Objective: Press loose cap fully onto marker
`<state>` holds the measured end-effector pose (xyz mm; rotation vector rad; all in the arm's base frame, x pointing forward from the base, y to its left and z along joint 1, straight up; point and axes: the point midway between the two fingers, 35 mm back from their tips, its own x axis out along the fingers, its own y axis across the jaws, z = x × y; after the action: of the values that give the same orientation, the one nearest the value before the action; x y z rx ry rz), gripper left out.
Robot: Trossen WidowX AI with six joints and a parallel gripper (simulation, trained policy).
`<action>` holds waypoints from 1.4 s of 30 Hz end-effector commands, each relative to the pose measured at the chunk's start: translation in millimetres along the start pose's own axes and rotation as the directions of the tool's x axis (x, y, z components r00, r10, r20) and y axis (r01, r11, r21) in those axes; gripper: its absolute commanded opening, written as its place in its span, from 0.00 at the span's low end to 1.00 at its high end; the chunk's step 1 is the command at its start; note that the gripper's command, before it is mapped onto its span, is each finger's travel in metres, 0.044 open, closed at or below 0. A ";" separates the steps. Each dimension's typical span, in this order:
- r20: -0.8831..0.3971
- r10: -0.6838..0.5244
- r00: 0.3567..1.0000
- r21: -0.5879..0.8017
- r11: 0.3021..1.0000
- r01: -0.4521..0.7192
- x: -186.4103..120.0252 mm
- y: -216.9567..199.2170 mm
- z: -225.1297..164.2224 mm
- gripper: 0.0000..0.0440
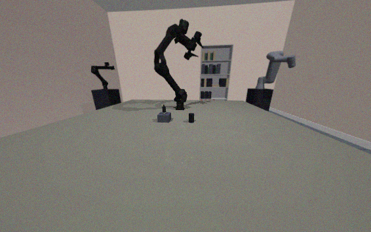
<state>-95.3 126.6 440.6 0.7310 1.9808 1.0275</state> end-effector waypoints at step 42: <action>0.338 -0.240 0.910 0.214 0.961 0.174 82.7 -13.5 57.0 0.74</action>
<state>-95.3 200.3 381.7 0.7267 1.7996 0.5824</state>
